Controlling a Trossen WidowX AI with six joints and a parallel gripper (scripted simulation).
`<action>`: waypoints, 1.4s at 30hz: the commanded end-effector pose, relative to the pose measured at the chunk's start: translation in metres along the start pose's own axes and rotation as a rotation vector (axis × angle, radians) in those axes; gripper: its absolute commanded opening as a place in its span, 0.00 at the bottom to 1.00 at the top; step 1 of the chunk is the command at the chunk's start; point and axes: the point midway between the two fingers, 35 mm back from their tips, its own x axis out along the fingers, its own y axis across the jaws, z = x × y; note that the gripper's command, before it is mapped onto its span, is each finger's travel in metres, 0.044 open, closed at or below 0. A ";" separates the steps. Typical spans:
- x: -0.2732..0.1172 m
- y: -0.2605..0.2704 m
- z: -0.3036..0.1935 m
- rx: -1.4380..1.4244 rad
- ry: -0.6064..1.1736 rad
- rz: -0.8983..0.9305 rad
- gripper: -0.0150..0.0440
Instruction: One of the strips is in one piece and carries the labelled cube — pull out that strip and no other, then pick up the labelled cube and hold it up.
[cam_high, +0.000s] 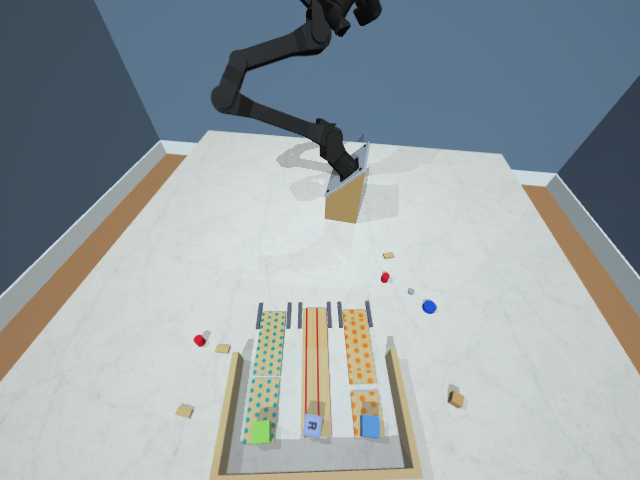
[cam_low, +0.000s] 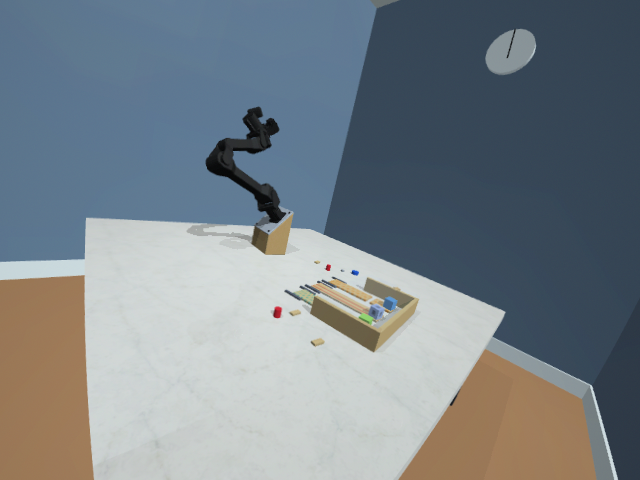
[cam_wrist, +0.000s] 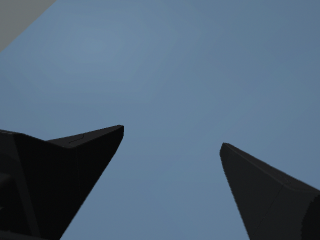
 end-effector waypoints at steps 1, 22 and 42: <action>-0.008 -0.006 0.039 -0.085 -0.142 -0.008 0.93; -0.250 -0.041 0.285 -0.687 -1.303 -0.589 0.93; -0.553 -0.119 0.228 -0.436 -1.639 -1.978 0.93</action>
